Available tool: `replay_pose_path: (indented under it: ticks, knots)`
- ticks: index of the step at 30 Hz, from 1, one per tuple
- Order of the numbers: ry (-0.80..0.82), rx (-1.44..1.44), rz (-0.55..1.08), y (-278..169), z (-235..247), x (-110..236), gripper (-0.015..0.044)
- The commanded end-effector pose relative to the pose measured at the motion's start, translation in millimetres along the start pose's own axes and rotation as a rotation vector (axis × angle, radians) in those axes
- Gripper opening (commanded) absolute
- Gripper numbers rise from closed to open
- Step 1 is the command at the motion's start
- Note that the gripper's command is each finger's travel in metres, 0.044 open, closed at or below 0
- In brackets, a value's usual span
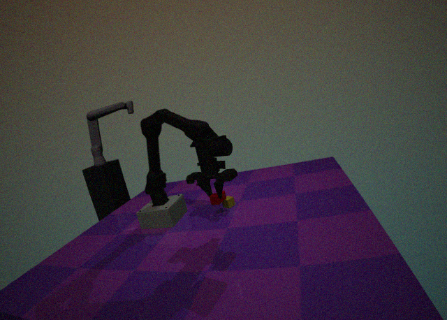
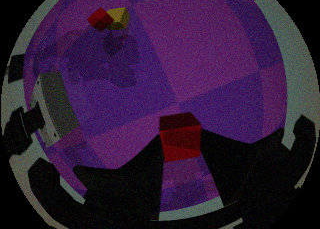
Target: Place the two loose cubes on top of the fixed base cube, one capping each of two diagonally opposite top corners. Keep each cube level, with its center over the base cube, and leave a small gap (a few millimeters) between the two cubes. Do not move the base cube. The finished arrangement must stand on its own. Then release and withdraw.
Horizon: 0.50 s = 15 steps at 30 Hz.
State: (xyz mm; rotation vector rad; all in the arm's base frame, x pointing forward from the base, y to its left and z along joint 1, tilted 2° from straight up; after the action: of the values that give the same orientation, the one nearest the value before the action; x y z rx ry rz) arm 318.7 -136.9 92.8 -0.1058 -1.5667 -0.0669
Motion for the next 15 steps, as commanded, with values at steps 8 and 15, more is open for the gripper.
replay_pose_path:
  ticks: [8,15]
  knots:
    - [0.002,-0.145,0.0,30.3,-4.4,2.5,0.0105]
    - [0.002,-0.256,-0.002,53.5,-6.6,2.2,0.0105]
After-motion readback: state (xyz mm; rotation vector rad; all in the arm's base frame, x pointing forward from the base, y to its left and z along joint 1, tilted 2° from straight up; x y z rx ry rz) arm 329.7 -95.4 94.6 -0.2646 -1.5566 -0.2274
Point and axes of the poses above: the point midway between the two fingers, 35 mm back from their tips, its own x axis back along the fingers, its own z axis across the jaws, y = z × x, the point moved 2 cm from there along x, back along the fingers, and after that the axes turned 9 degrees about x, right-handed, at the moved point
